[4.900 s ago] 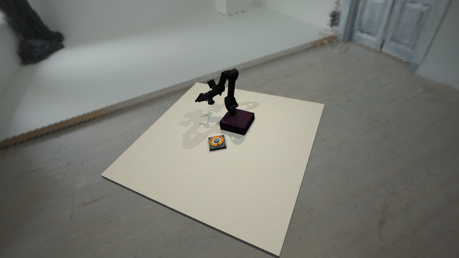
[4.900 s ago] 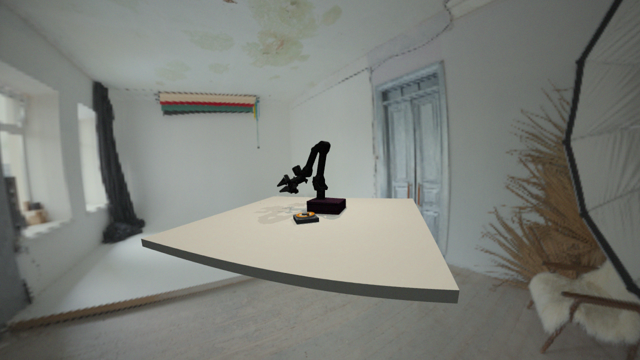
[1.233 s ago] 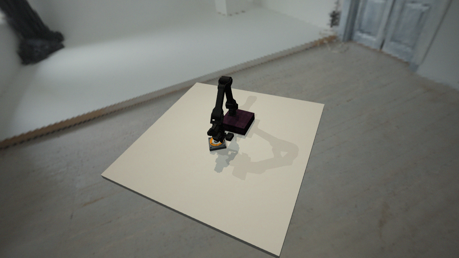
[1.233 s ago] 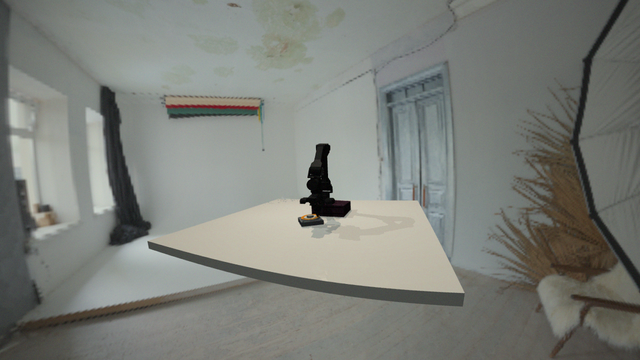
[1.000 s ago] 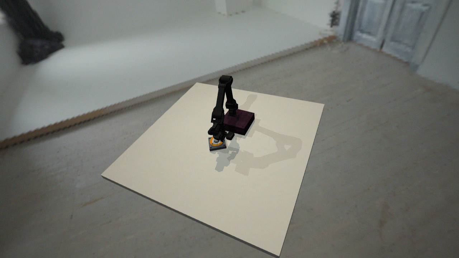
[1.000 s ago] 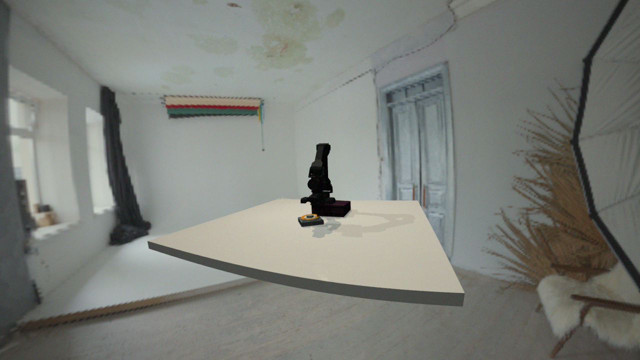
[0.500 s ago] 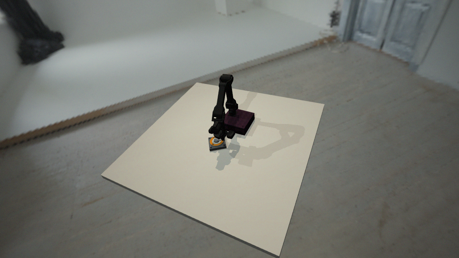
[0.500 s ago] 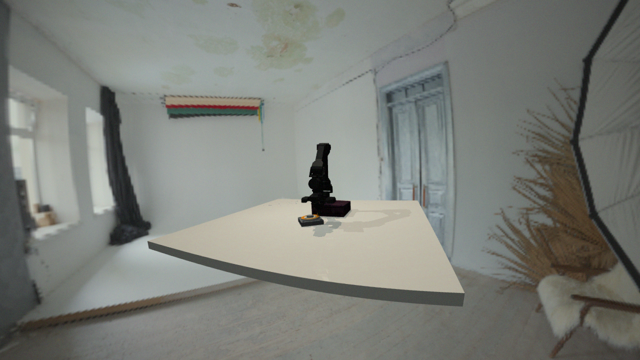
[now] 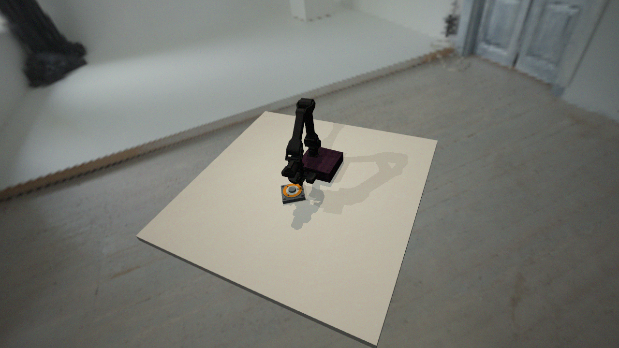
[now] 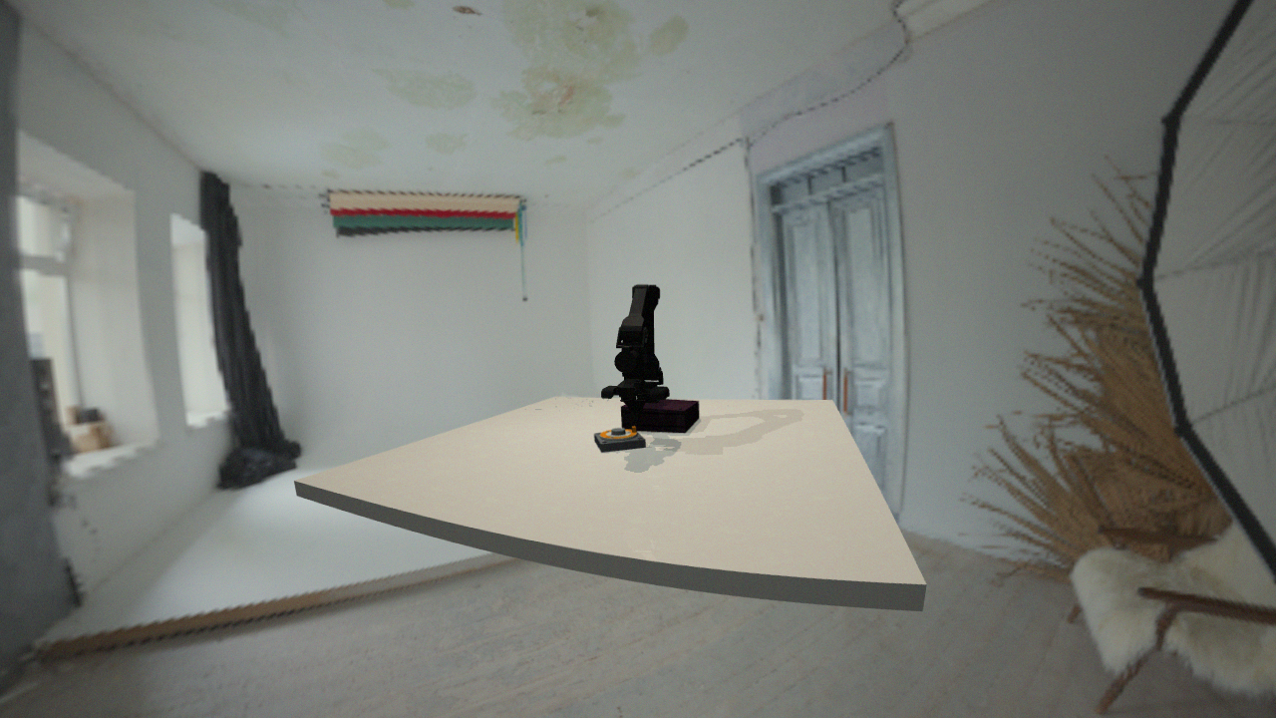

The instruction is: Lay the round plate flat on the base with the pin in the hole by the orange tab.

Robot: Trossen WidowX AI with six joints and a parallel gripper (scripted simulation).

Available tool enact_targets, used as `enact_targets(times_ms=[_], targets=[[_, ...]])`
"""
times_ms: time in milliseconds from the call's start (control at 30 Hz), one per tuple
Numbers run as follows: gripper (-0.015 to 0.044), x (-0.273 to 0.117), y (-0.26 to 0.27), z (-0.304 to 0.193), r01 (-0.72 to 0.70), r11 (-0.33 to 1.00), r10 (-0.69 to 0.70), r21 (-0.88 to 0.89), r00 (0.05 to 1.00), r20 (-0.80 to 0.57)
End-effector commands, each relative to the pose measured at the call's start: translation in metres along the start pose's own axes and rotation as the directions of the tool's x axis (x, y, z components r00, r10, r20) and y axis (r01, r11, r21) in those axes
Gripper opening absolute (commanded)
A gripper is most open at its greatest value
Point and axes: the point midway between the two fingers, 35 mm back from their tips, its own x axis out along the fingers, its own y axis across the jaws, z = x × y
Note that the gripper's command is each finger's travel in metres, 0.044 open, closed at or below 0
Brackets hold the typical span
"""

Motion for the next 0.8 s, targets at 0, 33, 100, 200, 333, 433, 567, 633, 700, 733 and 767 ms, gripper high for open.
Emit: enact_targets(times_ms=[0, 33, 100, 200, 333, 433, 567, 633, 700, 733, 767], targets=[[0.0, -0.0235, 0.0002, 0.0009, -0.005, 1.0, 0.006, -0.005, 1.0, 0.026], [0.0, -0.0272, -0.0001, -0.0004, -0.005, 1.0, 0.005, -0.005, 1.0, 0.026], [0.0, -0.0302, -0.0005, -0.0016, -0.005, 1.0, 0.005, -0.005, 1.0, 0.026], [0.0, -0.0222, -0.0006, -0.0012, -0.003, 1.0, 0.003, 0.0, 1.0, 0.017], [0.0, -0.0222, -0.0006, -0.0012, -0.003, 1.0, 0.003, 0.0, 1.0, 0.017], [0.0, -0.0222, -0.0006, -0.0012, -0.003, 1.0, 0.003, 0.0, 1.0, 0.017], [0.0, -0.0222, -0.0006, -0.0012, -0.003, 1.0, 0.003, 0.0, 1.0, 0.017], [0.0, -0.0222, -0.0006, -0.0012, -0.003, 1.0, 0.003, 0.0, 1.0, 0.017], [0.0, -0.0222, -0.0006, -0.0012, -0.003, 1.0, 0.003, 0.0, 1.0, 0.017], [0.0, -0.0222, -0.0006, -0.0012, -0.003, 1.0, 0.003, 0.0, 1.0, 0.017], [0.0, -0.0222, -0.0006, -0.0012, -0.003, 1.0, 0.003, 0.0, 1.0, 0.017]])
